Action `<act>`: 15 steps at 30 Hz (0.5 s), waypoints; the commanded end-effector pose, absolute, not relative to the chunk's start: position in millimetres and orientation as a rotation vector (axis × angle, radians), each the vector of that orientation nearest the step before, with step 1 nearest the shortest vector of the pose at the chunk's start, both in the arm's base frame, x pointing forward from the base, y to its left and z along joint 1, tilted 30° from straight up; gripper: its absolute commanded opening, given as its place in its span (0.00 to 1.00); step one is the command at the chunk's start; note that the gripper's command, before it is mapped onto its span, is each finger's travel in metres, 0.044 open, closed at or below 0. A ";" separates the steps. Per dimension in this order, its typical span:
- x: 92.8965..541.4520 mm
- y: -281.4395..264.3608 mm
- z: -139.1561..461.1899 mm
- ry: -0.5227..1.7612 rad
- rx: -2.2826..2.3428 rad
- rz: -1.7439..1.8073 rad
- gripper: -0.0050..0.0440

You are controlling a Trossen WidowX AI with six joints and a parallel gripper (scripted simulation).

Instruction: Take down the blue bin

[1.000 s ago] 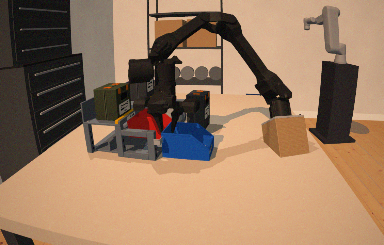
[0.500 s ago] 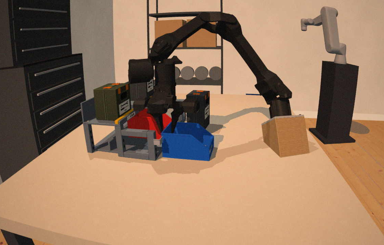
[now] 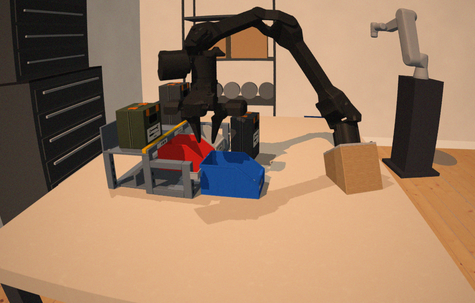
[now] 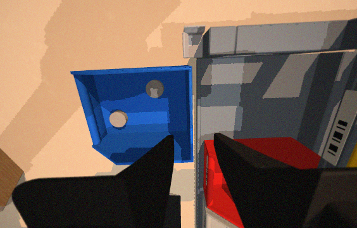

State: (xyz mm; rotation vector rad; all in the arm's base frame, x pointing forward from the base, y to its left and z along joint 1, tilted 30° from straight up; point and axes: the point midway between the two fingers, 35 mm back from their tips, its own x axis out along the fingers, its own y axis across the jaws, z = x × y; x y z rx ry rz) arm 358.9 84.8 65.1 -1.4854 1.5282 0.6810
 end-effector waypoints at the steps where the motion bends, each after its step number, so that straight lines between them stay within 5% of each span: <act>1: 361.5 88.2 73.8 1.506 -1.476 0.670 0.41; 15: 358.9 100.8 95.1 1.507 -1.475 0.672 0.41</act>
